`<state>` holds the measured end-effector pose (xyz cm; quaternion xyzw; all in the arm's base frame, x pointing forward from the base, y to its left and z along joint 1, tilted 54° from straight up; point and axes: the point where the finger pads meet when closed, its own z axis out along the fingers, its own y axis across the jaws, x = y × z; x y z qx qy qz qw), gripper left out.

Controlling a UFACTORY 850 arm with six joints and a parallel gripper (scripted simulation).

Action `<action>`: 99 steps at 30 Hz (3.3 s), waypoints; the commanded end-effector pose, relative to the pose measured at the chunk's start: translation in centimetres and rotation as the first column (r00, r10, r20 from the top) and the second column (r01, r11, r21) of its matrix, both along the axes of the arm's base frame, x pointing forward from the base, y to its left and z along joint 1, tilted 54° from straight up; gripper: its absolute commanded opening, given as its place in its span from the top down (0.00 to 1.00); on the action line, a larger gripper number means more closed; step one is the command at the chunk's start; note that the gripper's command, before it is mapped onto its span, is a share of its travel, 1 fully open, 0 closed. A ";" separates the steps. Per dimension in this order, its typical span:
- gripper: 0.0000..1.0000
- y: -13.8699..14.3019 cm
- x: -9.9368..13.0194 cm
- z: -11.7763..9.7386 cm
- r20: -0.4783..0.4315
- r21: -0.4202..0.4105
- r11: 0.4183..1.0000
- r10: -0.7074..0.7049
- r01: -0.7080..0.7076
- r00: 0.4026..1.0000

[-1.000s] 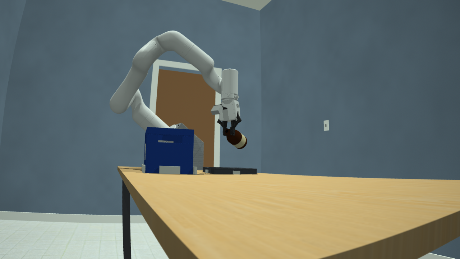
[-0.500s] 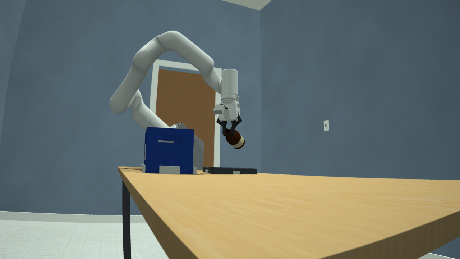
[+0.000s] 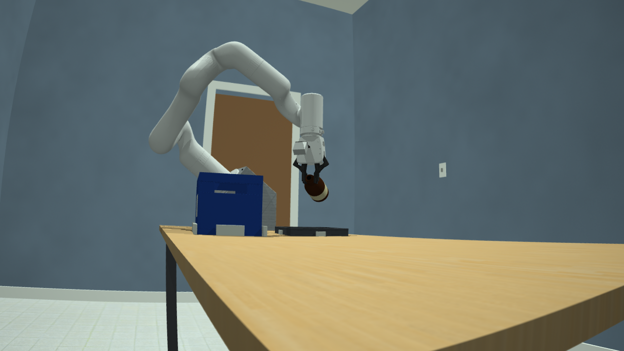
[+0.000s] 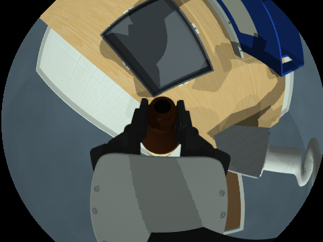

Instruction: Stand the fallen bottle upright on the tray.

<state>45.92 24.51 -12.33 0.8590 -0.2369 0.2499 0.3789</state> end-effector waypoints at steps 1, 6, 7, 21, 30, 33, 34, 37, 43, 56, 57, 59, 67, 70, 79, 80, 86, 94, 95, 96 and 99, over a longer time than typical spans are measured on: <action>1.00 0.1 0.0 0.0 -0.003 0.000 1.000 0.004 -0.004 1.000; 1.00 0.1 0.0 0.0 -0.003 0.000 1.000 0.004 -0.004 1.000; 1.00 0.1 0.0 0.0 -0.003 0.000 1.000 0.004 -0.004 1.000; 1.00 0.1 0.0 0.0 0.004 -0.009 1.000 0.010 -0.010 1.000; 1.00 0.1 0.0 0.0 0.031 -0.040 0.999 0.036 -0.034 0.999; 1.00 0.1 -0.1 0.0 0.043 -0.054 0.998 0.047 -0.045 0.998; 1.00 0.1 -0.1 0.0 0.047 -0.058 0.997 0.051 -0.049 0.998; 1.00 0.1 -0.1 0.0 0.056 -0.067 0.996 0.060 -0.056 0.997; 1.00 0.1 -0.1 0.0 0.075 -0.087 0.994 0.079 -0.072 0.994; 1.00 0.2 -0.1 0.0 0.095 -0.108 0.990 0.101 -0.090 0.990; 1.00 0.2 -0.1 0.0 0.096 -0.108 0.990 0.101 -0.091 0.990; 1.00 0.2 -0.1 0.0 0.096 -0.108 0.990 0.101 -0.091 0.990; 1.00 0.2 -0.1 0.0 0.096 -0.108 0.990 0.101 -0.091 0.990; 1.00 0.2 -0.1 0.0 0.096 -0.108 0.990 0.102 -0.091 0.990; 1.00 0.2 -0.1 0.0 0.100 -0.113 0.989 0.106 -0.094 0.989; 1.00 0.2 -0.1 0.0 0.101 -0.115 0.989 0.107 -0.095 0.989; 1.00 0.2 -0.1 0.0 0.114 -0.133 0.985 0.122 -0.106 0.986; 1.00 0.2 -0.2 0.0 0.134 -0.160 0.979 0.145 -0.123 0.980; 1.00 0.2 -0.2 0.0 0.137 -0.165 0.978 0.150 -0.126 0.979; 1.00 0.2 -0.2 0.0 0.141 -0.170 0.977 0.154 -0.129 0.978; 1.00 0.2 -0.2 -0.1 0.152 -0.184 0.973 0.167 -0.138 0.974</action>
